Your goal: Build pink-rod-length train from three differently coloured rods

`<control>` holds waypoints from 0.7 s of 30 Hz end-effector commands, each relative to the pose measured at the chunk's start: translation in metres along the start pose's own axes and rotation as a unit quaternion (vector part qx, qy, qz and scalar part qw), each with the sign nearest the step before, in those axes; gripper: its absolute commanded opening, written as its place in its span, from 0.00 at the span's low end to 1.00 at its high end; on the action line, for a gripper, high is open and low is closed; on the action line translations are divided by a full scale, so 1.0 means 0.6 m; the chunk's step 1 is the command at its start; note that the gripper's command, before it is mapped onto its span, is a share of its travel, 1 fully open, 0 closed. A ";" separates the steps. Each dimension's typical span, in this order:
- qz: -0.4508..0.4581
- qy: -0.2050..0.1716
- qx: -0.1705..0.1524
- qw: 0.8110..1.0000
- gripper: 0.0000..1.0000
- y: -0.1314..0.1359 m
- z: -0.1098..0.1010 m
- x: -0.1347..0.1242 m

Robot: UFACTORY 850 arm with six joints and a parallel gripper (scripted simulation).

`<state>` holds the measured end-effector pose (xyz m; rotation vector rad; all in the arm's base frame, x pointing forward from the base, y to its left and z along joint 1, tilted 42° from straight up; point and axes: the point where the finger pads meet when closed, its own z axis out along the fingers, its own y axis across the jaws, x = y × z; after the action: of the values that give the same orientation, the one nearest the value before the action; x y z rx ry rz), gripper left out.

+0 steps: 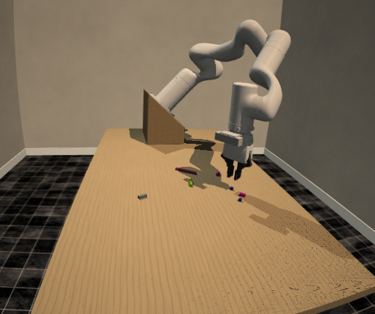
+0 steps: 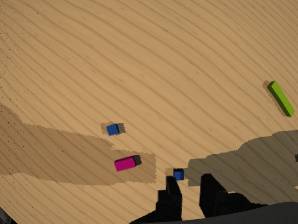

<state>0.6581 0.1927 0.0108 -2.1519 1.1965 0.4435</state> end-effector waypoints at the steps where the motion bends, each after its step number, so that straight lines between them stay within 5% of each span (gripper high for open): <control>1: 0.000 0.000 0.001 1.000 0.24 -0.001 0.011 0.001; 21: 0.000 0.000 0.001 1.000 0.24 -0.001 0.049 0.001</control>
<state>0.6582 0.2105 -0.0092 -2.1520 1.1965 0.4438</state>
